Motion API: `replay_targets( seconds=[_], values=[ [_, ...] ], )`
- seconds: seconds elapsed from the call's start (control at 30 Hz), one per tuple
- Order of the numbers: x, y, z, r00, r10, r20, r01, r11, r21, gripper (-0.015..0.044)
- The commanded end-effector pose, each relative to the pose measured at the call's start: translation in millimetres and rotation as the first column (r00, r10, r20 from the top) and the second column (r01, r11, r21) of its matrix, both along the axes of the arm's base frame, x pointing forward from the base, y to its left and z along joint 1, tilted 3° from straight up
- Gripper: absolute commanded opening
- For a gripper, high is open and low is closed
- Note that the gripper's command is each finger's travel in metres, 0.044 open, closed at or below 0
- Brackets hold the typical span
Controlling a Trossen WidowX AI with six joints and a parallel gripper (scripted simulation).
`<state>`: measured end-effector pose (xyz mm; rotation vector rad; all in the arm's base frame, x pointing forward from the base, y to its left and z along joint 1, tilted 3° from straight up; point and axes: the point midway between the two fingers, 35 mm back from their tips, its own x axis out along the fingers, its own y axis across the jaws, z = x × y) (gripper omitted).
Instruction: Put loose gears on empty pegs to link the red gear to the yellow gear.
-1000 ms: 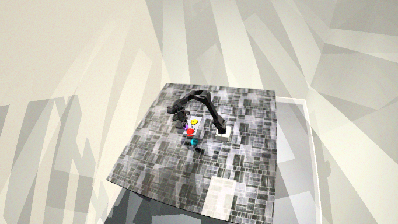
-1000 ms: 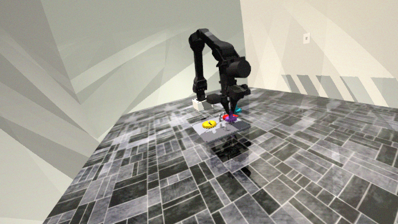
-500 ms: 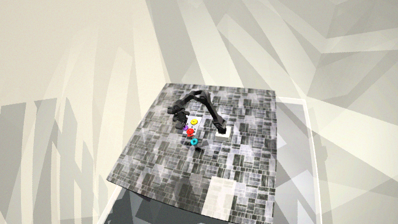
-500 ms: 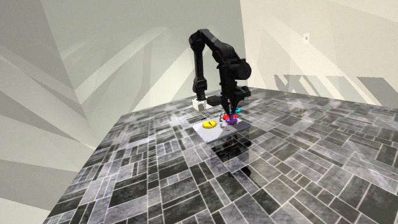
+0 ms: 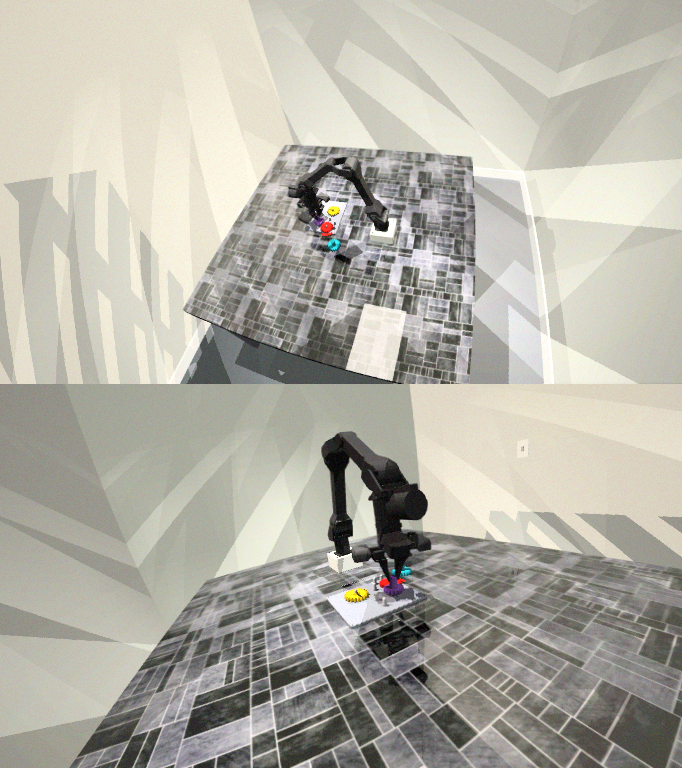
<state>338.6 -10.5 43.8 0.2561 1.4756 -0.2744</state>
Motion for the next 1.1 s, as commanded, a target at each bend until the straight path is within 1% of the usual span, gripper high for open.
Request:
replay_targets(
  seconds=[0.0, 0.27, 0.47, 0.67, 0.87, 1.07],
  values=[
    [1.0, 0.6, -0.8, 1.000, 0.001, -0.001, -0.001, 1.000, 0.000, 0.0000],
    [-0.2, 2.3, -2.3, 0.991, 0.136, -0.005, -0.136, 0.991, -0.009, 0.0000],
    [-1.3, 0.8, -2.9, 0.961, 0.275, -0.010, -0.275, 0.961, -0.019, 0.0000],
    [0.5, -0.1, -3.0, 0.933, 0.360, -0.015, -0.360, 0.933, -0.025, 0.0000],
    [1.2, 1.6, -3.7, 0.942, 0.335, -0.013, -0.335, 0.942, -0.023, 0.0000],
    [-0.4, 2.2, -4.7, 0.971, 0.238, -0.009, -0.238, 0.971, -0.016, 0.0000]
  ],
)
